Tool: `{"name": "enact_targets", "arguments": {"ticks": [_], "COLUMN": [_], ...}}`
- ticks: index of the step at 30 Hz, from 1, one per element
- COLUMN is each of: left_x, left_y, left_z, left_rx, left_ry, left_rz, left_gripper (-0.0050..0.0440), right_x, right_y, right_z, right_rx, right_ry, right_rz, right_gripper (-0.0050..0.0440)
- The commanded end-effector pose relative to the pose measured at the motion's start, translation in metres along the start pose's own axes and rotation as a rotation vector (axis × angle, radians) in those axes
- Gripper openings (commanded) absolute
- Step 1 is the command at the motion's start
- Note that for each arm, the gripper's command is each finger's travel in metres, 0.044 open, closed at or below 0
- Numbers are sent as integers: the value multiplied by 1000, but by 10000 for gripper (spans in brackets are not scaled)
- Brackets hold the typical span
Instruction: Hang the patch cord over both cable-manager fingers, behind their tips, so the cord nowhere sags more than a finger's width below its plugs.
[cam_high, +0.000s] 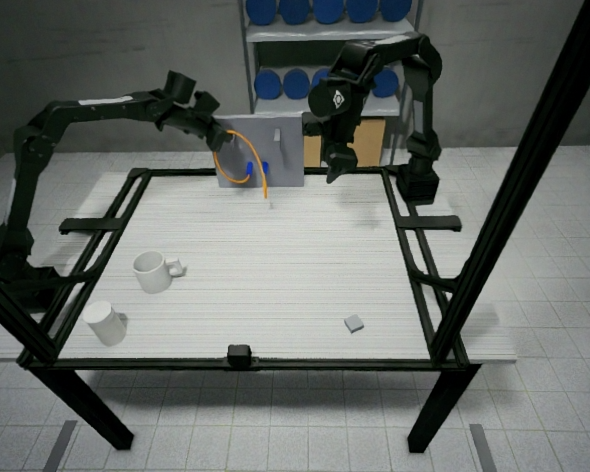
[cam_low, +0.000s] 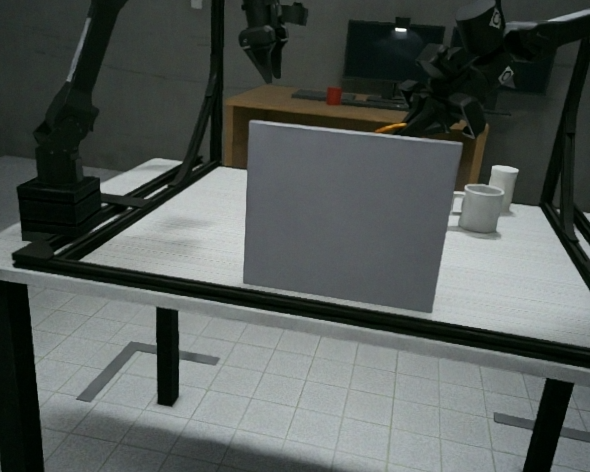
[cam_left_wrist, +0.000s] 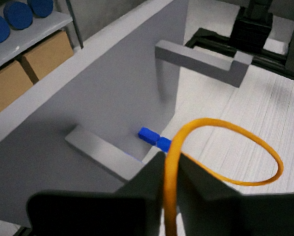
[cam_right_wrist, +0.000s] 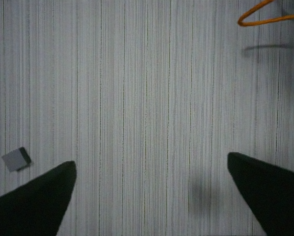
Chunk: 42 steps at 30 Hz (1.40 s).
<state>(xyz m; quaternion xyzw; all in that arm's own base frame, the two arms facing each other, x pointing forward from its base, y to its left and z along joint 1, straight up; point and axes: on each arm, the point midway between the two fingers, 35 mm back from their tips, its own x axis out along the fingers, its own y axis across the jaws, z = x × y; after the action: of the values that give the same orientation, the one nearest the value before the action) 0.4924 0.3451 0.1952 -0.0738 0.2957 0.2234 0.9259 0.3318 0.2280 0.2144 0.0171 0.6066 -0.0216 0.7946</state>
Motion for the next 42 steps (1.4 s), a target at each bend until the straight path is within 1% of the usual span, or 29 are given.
{"name": "enact_targets", "arguments": {"ticks": [1, 27, 42], "left_x": [-20, -32, -28], "left_y": [0, 17, 22], "left_z": [19, 11, 0], "left_rx": [-2, -38, -9], "left_ry": [-49, -54, -50], "left_rz": [2, 16, 9], "left_gripper": [25, 25, 25], "right_x": [-9, -9, -9], "right_y": [-2, -2, -2], "right_z": [1, 1, 1], "right_rx": [7, 7, 7], "right_ry": [-17, -17, -17], "right_rz": [17, 17, 17], "right_gripper": [440, 440, 440]}}
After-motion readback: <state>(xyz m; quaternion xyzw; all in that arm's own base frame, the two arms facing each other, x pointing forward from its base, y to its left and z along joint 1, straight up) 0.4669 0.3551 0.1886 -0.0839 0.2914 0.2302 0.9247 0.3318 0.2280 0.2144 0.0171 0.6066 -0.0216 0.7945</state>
